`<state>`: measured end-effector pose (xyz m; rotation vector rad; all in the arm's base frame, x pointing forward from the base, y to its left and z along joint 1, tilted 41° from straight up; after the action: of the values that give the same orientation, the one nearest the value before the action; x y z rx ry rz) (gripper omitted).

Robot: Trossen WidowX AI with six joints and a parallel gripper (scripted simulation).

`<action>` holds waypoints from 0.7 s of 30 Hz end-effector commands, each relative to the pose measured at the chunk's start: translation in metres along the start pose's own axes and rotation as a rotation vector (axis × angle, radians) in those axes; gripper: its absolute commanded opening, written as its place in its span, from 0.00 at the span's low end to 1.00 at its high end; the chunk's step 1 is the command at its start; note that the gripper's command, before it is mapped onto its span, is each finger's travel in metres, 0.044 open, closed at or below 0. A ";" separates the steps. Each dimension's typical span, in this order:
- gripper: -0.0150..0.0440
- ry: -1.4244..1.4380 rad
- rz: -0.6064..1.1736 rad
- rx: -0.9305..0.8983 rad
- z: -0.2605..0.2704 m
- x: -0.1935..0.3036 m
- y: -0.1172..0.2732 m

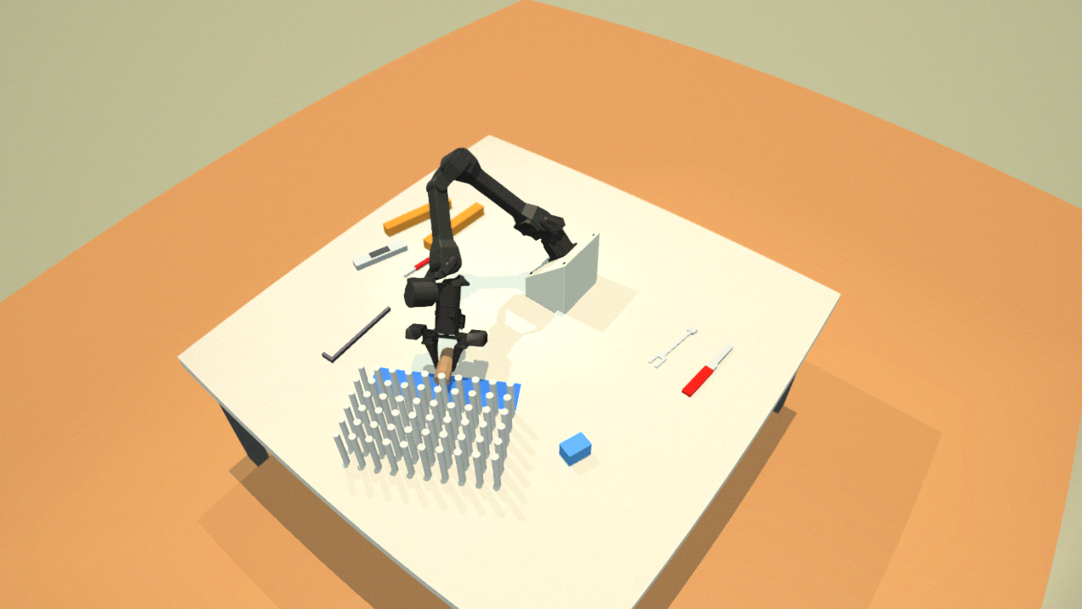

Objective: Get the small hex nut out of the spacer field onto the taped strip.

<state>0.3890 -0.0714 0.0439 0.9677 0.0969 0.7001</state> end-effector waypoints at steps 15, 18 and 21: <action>0.25 0.001 0.001 0.001 -0.001 -0.008 -0.015; 0.25 0.001 0.001 0.001 0.000 -0.009 -0.016; 0.25 0.001 0.001 0.001 0.000 -0.009 -0.016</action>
<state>0.3907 -0.0829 0.0321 0.9615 0.0910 0.6977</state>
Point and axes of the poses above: the point midway between the two fingers, 35 mm back from their tips, its own y axis back along the fingers, its own z axis across the jaws, x = y × z, the point moved 5 cm from there along y, back along the fingers, and after that the axes turned 3 degrees about -y, right-handed, at the moved point
